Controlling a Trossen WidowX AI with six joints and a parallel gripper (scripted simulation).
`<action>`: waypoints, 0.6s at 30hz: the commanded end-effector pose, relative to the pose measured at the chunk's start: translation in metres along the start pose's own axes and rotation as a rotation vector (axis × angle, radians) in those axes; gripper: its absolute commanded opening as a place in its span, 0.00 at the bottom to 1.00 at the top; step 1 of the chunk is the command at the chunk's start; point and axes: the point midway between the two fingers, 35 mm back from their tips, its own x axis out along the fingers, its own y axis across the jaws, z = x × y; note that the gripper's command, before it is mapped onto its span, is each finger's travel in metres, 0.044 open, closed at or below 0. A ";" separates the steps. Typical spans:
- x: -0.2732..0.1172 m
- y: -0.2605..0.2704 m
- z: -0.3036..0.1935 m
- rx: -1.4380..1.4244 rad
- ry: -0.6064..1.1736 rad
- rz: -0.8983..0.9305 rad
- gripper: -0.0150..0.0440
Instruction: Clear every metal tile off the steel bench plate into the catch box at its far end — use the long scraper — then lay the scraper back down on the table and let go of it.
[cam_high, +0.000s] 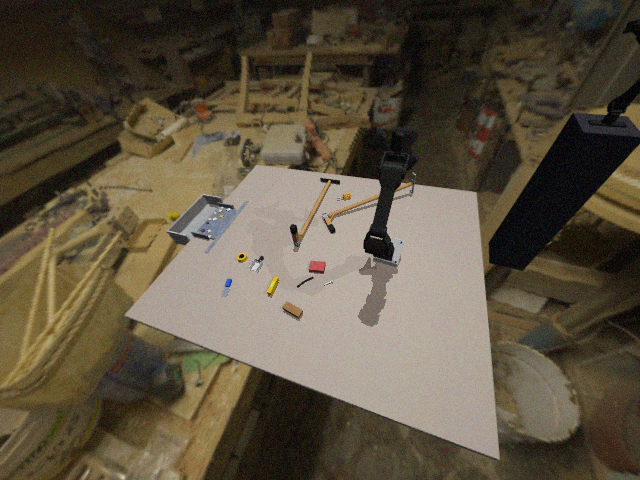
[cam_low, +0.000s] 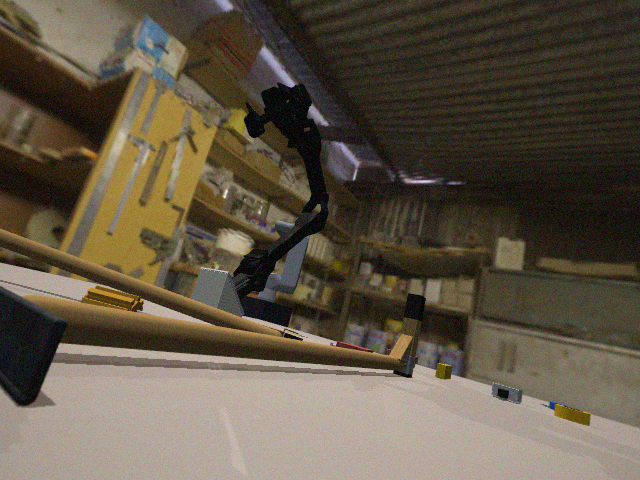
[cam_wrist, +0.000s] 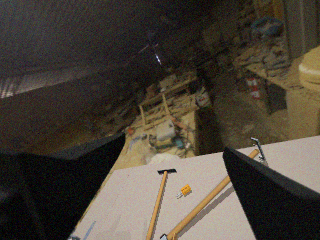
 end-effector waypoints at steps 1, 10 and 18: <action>0.024 0.001 -0.019 -0.116 0.084 0.030 1.00; 0.058 0.006 -0.054 -0.333 0.211 0.113 1.00; 0.083 0.008 -0.088 -0.518 0.312 0.208 1.00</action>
